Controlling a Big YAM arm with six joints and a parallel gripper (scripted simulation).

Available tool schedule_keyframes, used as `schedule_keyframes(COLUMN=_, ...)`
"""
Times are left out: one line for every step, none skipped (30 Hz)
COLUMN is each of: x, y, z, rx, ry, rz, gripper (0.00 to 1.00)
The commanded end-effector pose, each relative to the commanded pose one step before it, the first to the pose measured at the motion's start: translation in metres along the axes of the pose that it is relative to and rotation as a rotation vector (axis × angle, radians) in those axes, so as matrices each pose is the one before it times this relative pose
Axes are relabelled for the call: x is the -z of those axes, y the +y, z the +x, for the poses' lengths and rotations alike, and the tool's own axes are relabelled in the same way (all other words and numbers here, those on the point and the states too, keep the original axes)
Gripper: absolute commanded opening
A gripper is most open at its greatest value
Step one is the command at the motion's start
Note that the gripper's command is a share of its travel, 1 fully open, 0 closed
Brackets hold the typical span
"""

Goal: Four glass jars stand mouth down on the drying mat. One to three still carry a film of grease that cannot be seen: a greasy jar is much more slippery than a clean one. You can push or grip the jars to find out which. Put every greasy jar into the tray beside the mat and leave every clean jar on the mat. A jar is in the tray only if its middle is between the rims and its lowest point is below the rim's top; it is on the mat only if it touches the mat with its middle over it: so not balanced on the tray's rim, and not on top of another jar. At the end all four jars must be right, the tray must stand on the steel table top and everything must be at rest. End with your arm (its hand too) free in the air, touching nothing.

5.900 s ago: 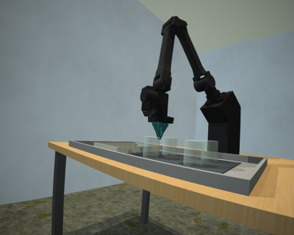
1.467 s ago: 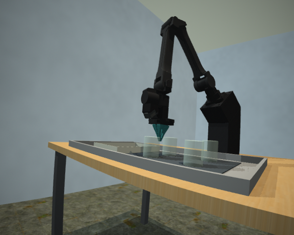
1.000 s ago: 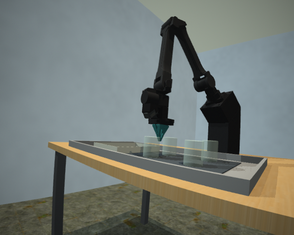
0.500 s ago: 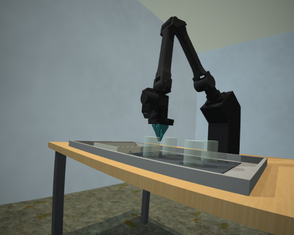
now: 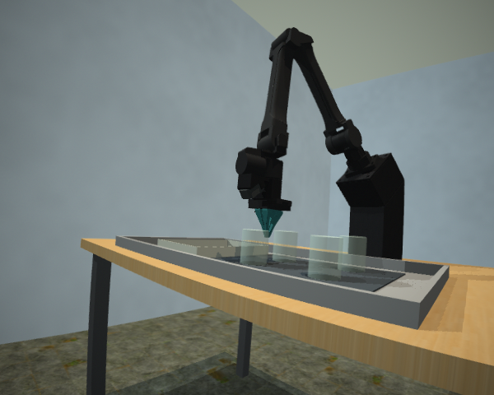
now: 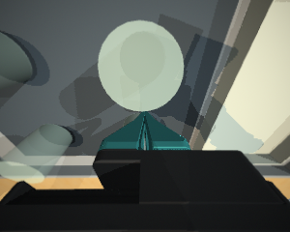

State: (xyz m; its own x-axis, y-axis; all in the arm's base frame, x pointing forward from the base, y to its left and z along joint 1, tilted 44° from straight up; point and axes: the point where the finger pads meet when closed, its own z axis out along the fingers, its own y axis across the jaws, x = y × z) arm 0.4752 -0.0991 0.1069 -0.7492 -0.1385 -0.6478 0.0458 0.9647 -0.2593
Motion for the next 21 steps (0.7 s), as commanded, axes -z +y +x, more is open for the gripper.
schedule_keyframes(x=-0.00670, y=-0.00164, z=-0.00154, rx=0.00051, ry=0.01402, rz=0.00065, gripper=0.00)
schedule_keyframes(x=0.00000, y=0.00000, z=-0.00013, rx=0.00000, ry=0.00000, rz=0.00000, gripper=0.00)
schedule_keyframes(x=0.00000, y=0.00000, z=-0.00013, rx=0.00000, ry=0.00000, rz=0.00000, gripper=0.00)
schedule_keyframes(x=0.00000, y=0.00000, z=-0.00013, rx=0.00000, ry=0.00000, rz=0.00000, gripper=0.00)
schedule_keyframes(x=0.00000, y=0.00000, z=-0.00013, rx=0.00000, ry=0.00000, rz=0.00000, gripper=0.00)
schedule_keyframes(x=0.00000, y=0.00000, z=-0.00013, rx=0.00000, ry=0.00000, rz=0.00000, gripper=0.00)
schedule_keyframes(x=0.00000, y=0.00000, z=-0.00013, rx=0.00000, ry=0.00000, rz=0.00000, gripper=0.00)
schedule_keyframes(x=0.00000, y=0.00000, z=-0.00013, rx=0.00000, ry=0.00000, rz=0.00000, gripper=0.00)
schedule_keyframes(x=0.00000, y=0.00000, z=-0.00013, rx=0.00000, ry=0.00000, rz=0.00000, gripper=0.00)
schedule_keyframes(x=0.00000, y=0.00000, z=-0.00013, rx=0.00000, ry=0.00000, rz=0.00000, gripper=0.00)
schedule_keyframes(x=0.00000, y=0.00000, z=-0.00013, rx=0.00000, ry=0.00000, rz=0.00000, gripper=0.00)
schedule_keyframes(x=0.00000, y=0.00000, z=-0.00013, rx=0.00000, ry=0.00000, rz=0.00000, gripper=0.00)
schedule_keyframes(x=0.00000, y=0.00000, z=0.00000, rx=0.00000, ry=0.00000, rz=0.00000, gripper=0.00)
schedule_keyframes(x=0.00000, y=0.00000, z=0.00000, rx=0.00000, ry=0.00000, rz=0.00000, gripper=0.00)
schedule_keyframes(x=0.00000, y=0.00000, z=-0.00013, rx=0.00000, ry=0.00000, rz=0.00000, gripper=0.00)
schedule_keyframes(x=0.00000, y=0.00000, z=-0.00013, rx=0.00000, ry=0.00000, rz=0.00000, gripper=0.00)
schedule_keyframes(x=0.00000, y=0.00000, z=-0.00013, rx=0.00000, ry=0.00000, rz=0.00000, gripper=0.00)
schedule_keyframes(x=0.00000, y=0.00000, z=-0.00013, rx=0.00000, ry=0.00000, rz=0.00000, gripper=0.00)
schedule_keyframes(x=0.00000, y=0.00000, z=-0.00013, rx=0.00000, ry=0.00000, rz=0.00000, gripper=0.00)
schedule_keyframes(x=0.00000, y=0.00000, z=-0.00013, rx=0.00000, ry=0.00000, rz=0.00000, gripper=0.00)
schedule_keyframes(x=0.00000, y=0.00000, z=-0.00013, rx=0.00000, ry=0.00000, rz=0.00000, gripper=0.00)
